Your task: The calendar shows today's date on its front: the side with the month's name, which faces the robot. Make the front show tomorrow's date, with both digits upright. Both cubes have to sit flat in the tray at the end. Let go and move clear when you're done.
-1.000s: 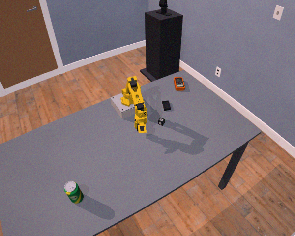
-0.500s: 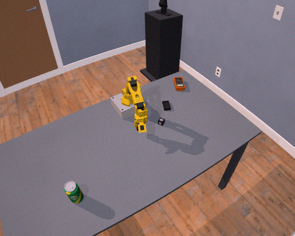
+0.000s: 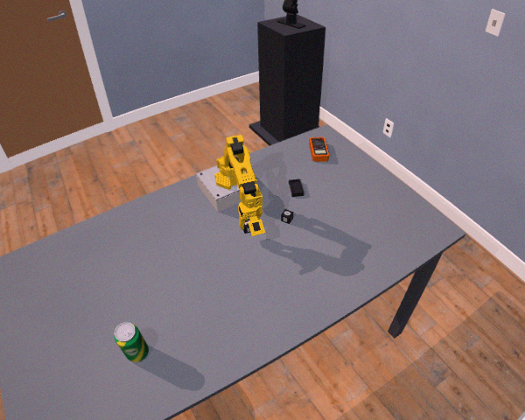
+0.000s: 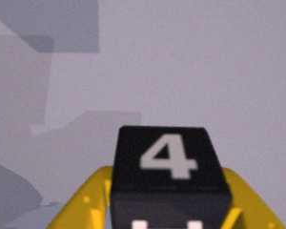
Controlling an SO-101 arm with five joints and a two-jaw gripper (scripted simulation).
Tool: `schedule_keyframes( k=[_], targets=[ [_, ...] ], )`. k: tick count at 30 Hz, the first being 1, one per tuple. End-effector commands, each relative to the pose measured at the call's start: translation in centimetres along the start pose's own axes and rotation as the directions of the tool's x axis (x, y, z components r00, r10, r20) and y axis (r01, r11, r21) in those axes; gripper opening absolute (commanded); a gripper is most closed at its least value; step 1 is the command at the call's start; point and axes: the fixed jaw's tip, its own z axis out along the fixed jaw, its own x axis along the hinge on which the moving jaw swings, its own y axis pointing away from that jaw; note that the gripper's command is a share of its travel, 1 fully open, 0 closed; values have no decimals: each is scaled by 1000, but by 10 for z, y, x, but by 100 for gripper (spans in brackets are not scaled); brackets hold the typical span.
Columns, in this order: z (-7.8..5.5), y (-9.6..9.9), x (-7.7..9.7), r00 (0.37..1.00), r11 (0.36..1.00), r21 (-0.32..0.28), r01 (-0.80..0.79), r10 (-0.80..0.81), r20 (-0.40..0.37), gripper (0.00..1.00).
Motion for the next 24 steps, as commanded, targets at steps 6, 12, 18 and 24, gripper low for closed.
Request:
schedule_keyframes(
  k=[6, 12, 18, 24],
  targets=[
    [-4, -4, 0, 964, 965, 7, 263, -264, 28, 0],
    [-3, -5, 2, 912, 912, 11, 410, -410, 26, 0],
    [-2, -8, 5, 782, 782, 17, 623, -623, 23, 0],
    [0, -10, 8, 605, 605, 22, 796, -796, 17, 0]
  ],
)
